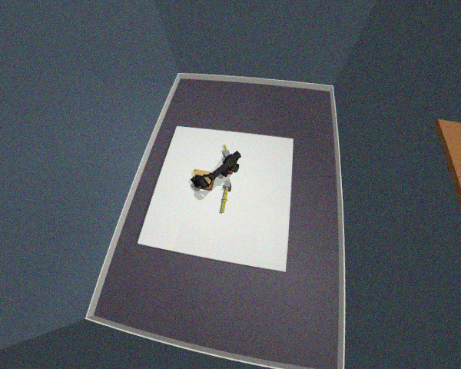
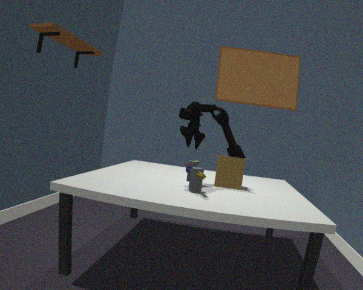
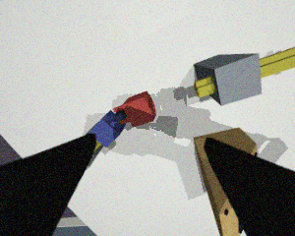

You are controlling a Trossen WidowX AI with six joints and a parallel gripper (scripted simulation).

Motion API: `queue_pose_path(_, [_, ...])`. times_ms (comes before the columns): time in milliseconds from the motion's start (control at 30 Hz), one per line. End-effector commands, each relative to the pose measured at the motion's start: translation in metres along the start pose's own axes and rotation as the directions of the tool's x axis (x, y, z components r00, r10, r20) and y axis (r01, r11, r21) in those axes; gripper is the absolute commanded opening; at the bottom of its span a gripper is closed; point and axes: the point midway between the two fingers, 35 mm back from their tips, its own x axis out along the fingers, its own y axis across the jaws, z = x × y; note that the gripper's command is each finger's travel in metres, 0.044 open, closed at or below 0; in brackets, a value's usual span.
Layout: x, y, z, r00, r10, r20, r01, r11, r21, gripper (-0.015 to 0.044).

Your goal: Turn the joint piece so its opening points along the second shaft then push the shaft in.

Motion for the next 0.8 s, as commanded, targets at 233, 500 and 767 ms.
queue_pose_path(233, [0.010, -0.021, 0.010, 0.993, 0.096, -0.065, -0.069, 0.940, 0.333, 0.0440])
queue_pose_path(500, [0.018, -0.037, 0.017, 0.980, 0.175, -0.096, -0.091, 0.818, 0.568, 0.0440])
queue_pose_path(767, [0.026, -0.052, 0.023, 0.961, 0.254, -0.111, -0.082, 0.642, 0.763, 0.0440])
